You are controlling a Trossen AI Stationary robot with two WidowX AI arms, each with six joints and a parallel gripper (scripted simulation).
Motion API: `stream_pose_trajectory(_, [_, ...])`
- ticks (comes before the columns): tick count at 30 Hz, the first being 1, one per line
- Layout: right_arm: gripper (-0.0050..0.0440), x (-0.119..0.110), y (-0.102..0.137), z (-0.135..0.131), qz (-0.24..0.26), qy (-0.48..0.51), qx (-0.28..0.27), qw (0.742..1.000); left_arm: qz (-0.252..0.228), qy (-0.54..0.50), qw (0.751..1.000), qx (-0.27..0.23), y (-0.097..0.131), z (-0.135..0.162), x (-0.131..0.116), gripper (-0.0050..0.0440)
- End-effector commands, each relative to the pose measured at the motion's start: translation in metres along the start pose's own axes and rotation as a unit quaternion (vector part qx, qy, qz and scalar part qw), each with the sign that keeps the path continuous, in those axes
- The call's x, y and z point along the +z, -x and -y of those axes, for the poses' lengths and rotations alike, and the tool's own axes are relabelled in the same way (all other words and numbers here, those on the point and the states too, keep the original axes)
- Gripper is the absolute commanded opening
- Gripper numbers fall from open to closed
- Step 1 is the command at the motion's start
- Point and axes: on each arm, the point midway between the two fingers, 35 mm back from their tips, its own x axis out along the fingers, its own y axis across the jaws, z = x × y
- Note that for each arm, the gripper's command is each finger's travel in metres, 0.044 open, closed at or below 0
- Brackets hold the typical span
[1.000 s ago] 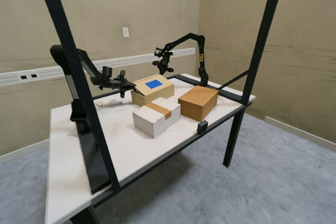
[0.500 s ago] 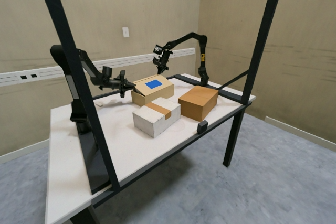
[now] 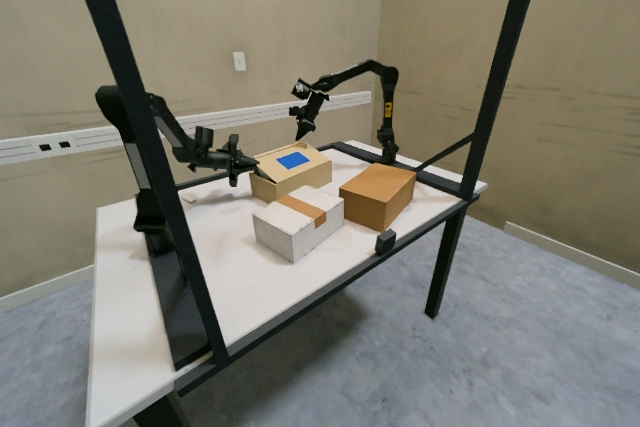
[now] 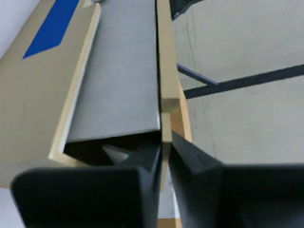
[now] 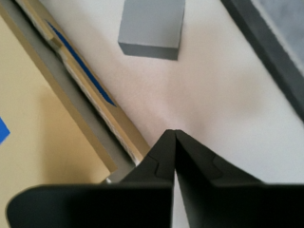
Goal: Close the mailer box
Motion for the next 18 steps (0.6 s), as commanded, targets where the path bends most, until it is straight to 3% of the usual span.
stream_pose_trajectory(1, [-0.005,0.022,0.02,-0.006,0.046,0.115,-0.03,0.992,0.006,-0.012,1.0,-0.001,0.002,0.005,0.005,-0.005])
stream_pose_trajectory(10, [-0.005,0.022,0.026,-0.042,0.057,0.311,-0.056,0.947,0.006,-0.012,1.0,-0.001,0.002,0.005,0.005,-0.005])
stream_pose_trajectory(12, [-0.005,0.022,0.026,-0.042,0.057,0.311,-0.056,0.947,0.006,-0.012,1.0,-0.001,0.002,0.005,0.005,-0.005])
stream_pose_trajectory(18, [-0.005,0.0,0.024,-0.092,0.045,0.358,-0.011,0.933,0.006,-0.012,1.0,-0.001,0.002,0.005,0.005,-0.005])
